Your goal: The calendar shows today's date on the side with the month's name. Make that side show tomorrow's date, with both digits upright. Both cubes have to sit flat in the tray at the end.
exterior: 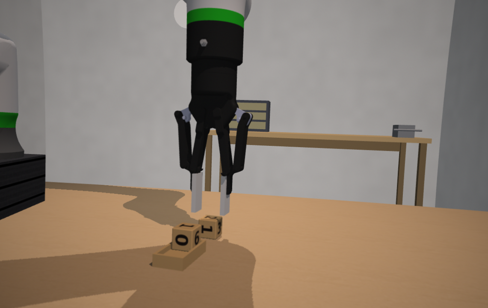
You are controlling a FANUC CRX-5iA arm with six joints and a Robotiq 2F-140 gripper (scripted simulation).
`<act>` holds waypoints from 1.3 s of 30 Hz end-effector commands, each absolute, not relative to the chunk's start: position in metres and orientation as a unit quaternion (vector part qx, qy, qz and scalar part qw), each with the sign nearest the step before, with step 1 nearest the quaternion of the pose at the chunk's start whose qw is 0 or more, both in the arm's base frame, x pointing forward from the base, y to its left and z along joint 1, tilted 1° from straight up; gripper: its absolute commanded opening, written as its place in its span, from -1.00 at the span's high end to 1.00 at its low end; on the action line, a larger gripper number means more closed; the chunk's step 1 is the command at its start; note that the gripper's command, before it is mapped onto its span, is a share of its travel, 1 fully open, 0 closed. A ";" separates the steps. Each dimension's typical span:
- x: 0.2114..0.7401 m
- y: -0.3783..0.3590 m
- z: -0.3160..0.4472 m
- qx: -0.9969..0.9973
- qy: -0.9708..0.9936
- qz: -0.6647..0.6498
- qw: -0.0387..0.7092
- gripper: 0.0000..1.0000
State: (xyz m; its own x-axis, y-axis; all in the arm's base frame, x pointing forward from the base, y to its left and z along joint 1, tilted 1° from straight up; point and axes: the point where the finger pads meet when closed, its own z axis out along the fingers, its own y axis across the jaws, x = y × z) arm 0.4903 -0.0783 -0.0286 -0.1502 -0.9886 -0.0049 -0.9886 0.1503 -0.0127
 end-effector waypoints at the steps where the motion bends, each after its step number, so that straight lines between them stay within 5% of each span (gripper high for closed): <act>1: 0.491 -0.078 -0.028 -0.652 0.758 -0.003 0.006 0.28; 39: 0.491 -0.078 -0.059 -0.652 0.758 -0.003 0.006 0.28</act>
